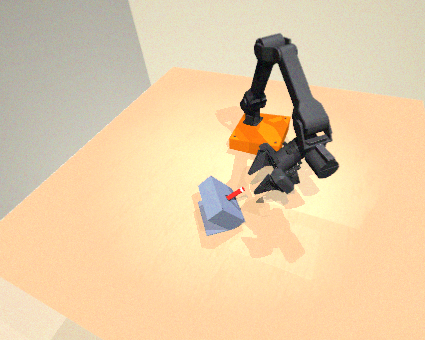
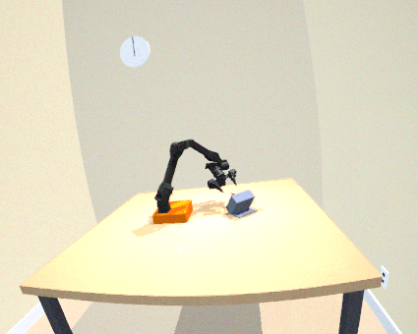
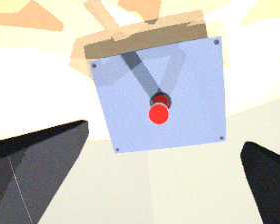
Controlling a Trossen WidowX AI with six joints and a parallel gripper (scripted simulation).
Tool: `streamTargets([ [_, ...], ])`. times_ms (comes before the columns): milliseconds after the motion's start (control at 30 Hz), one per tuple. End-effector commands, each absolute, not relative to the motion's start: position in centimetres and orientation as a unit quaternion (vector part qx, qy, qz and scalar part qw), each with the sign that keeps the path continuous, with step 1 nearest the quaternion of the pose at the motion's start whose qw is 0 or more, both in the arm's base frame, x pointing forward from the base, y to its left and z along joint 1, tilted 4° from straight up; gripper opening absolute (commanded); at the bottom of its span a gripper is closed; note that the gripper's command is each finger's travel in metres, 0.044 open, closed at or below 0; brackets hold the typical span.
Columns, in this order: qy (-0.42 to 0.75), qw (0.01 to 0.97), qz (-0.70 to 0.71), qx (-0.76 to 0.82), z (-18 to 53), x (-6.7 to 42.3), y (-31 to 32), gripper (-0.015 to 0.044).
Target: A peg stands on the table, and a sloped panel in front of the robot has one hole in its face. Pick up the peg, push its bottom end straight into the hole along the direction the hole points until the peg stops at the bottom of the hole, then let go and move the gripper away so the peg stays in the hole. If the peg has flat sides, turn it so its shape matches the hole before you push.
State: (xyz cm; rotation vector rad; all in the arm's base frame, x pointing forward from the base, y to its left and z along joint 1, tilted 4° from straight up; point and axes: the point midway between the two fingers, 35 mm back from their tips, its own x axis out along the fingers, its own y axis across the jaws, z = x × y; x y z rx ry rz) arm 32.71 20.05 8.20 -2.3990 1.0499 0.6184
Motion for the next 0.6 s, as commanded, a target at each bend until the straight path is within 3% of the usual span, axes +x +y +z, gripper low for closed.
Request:
streamTargets([
  [0, 0.381, 0.225, 0.224, -0.868, 8.5, 32.3, 20.5, 0.0440],
  [567, 0.381, 0.224, 0.223, -0.869, 10.0, 30.7, 21.9, 0.0440],
])
